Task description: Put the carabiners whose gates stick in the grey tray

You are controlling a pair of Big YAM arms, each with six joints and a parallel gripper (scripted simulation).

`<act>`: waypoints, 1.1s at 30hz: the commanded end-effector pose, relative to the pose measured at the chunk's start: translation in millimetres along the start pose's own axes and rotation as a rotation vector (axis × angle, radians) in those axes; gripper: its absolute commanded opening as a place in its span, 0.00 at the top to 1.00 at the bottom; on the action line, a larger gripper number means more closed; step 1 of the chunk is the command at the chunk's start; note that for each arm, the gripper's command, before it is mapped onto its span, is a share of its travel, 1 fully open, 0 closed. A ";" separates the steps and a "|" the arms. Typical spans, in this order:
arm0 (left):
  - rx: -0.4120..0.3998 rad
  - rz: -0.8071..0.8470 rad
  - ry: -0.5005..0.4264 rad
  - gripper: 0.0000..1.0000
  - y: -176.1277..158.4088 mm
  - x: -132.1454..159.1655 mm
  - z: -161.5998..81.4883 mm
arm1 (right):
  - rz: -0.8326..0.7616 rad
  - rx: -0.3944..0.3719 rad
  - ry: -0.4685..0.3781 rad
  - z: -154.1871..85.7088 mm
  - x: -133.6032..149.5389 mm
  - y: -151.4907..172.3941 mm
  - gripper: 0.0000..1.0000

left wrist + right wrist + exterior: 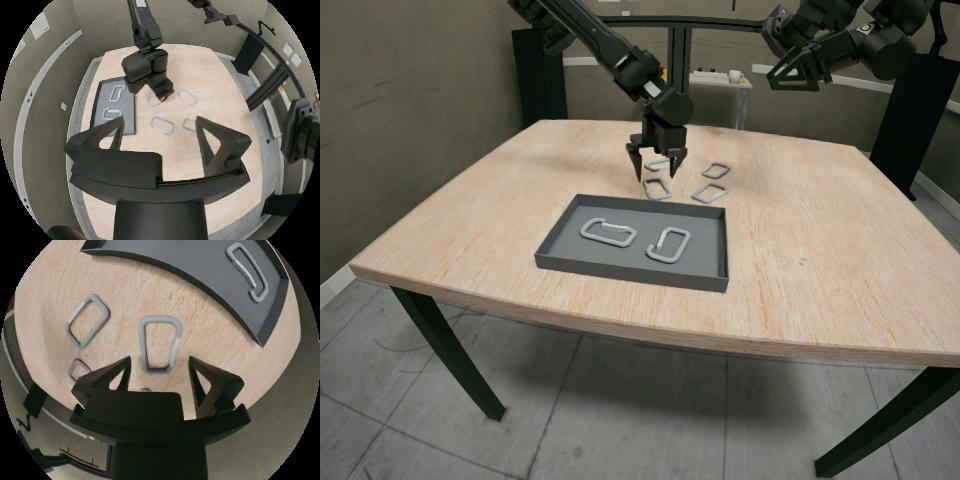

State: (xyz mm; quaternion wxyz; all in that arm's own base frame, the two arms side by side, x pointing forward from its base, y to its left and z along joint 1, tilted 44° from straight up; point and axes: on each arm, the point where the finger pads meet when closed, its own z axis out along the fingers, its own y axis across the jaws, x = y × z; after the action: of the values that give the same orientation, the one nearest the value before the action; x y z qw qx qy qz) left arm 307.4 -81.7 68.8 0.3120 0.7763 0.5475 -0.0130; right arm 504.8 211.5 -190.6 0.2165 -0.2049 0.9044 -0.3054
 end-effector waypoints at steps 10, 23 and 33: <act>-0.012 0.018 0.001 0.00 7.4 -0.5 -3.1 | -0.003 0.002 -0.001 24.1 -7.7 -1.1 0.21; -0.012 0.018 0.001 0.00 7.4 -0.5 -3.1 | -0.007 0.000 -0.005 28.7 -8.0 2.2 0.21; -0.012 0.018 0.001 0.00 7.4 -0.5 -3.1 | -0.006 -0.002 -0.016 18.6 -12.3 2.4 0.56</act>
State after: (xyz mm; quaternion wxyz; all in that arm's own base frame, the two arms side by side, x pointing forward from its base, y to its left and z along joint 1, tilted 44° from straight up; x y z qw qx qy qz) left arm 307.4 -81.7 68.8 0.3120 0.7764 0.5474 -0.0129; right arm 521.2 206.5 -203.8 0.2182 -0.2097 0.9028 -0.3057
